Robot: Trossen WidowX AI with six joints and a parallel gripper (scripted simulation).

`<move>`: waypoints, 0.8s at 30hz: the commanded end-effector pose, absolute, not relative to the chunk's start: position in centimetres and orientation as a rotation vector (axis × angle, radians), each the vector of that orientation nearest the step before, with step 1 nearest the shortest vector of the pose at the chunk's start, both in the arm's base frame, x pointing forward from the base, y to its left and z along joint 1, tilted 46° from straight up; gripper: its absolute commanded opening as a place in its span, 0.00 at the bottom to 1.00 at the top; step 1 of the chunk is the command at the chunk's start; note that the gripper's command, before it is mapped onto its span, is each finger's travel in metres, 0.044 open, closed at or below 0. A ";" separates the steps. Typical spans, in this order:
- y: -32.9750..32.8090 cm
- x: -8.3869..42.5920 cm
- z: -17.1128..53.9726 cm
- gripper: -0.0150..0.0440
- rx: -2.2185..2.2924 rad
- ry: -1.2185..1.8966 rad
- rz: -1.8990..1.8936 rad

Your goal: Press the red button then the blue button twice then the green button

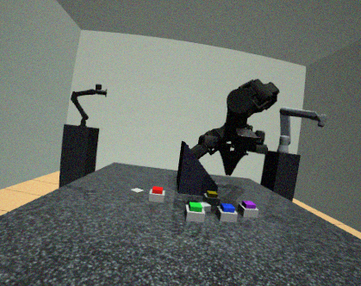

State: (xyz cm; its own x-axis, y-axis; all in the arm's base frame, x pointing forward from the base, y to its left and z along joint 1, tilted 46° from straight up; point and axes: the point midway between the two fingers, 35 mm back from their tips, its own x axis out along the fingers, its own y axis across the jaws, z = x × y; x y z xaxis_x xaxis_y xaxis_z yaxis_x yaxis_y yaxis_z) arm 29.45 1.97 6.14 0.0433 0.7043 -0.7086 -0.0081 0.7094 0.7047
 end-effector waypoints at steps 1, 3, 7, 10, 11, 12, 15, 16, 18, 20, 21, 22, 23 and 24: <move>2.9 29.5 7.2 0.29 0.643 1.442 0.595; 3.1 29.5 7.0 0.29 0.642 1.442 0.595; 6.6 29.8 3.6 0.29 0.643 1.441 0.596; 7.3 29.8 2.9 0.29 0.645 1.441 0.597; 7.3 29.8 2.9 0.29 0.645 1.441 0.597; 7.3 29.8 2.9 0.29 0.645 1.441 0.597; 7.5 29.8 2.8 0.29 0.645 1.441 0.597; 7.6 29.8 2.6 0.29 0.644 1.441 0.597; 7.9 29.8 2.4 0.29 0.644 1.441 0.597; 8.1 29.9 2.2 0.29 0.644 1.441 0.597; 8.2 29.9 2.1 0.29 0.644 1.441 0.597; 8.3 29.9 2.0 0.29 0.644 1.441 0.597; 8.4 29.9 1.9 0.29 0.644 1.441 0.597; 8.5 29.9 1.7 0.29 0.645 1.441 0.597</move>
State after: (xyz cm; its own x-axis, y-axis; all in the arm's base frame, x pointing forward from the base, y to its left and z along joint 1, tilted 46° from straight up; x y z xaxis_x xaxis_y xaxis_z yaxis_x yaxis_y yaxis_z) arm 30.05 8.03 2.26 0.0528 0.7103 -0.7019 0.0026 0.7028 0.7114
